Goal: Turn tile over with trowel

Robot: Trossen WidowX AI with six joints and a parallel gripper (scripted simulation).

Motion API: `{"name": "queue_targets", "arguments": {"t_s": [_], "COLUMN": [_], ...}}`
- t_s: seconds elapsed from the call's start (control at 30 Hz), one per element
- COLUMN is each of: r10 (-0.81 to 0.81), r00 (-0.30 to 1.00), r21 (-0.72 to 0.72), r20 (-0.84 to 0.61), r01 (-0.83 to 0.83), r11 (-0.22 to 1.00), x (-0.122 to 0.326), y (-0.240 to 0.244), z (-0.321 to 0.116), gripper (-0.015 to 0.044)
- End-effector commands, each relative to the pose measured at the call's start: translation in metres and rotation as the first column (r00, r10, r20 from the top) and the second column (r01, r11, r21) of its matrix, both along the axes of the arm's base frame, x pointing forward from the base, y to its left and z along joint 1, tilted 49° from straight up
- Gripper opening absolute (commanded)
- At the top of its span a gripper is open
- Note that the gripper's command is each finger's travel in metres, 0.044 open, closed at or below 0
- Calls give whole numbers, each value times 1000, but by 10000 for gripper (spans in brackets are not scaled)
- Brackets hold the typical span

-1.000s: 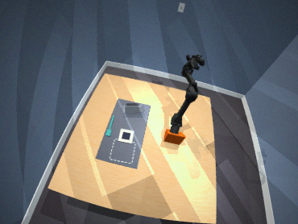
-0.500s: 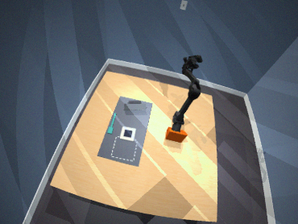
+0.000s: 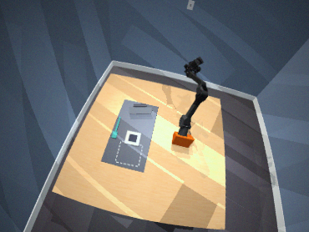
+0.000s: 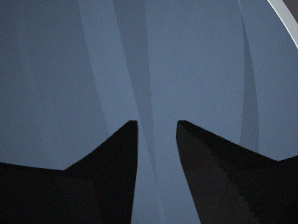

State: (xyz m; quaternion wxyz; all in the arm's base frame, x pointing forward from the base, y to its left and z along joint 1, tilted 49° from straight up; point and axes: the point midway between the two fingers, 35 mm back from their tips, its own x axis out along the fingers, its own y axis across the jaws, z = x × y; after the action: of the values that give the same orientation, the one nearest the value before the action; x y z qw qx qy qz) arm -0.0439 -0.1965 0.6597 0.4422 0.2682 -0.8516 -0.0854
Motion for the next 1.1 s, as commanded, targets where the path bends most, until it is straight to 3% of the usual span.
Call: {"name": "queue_targets", "arguments": {"t_s": [0.0,0.5,1.07], "r10": [-14,20,111], "r00": [999,973,833], "r21": [93,351,579], "r20": [-46,-228,-543], "r01": [18,63,275], "r11": [995,934,768], "x": [10,58,119], "y": [-20,-76,-128], "z": [-8,-43,-95], "gripper": [100,100,100]}}
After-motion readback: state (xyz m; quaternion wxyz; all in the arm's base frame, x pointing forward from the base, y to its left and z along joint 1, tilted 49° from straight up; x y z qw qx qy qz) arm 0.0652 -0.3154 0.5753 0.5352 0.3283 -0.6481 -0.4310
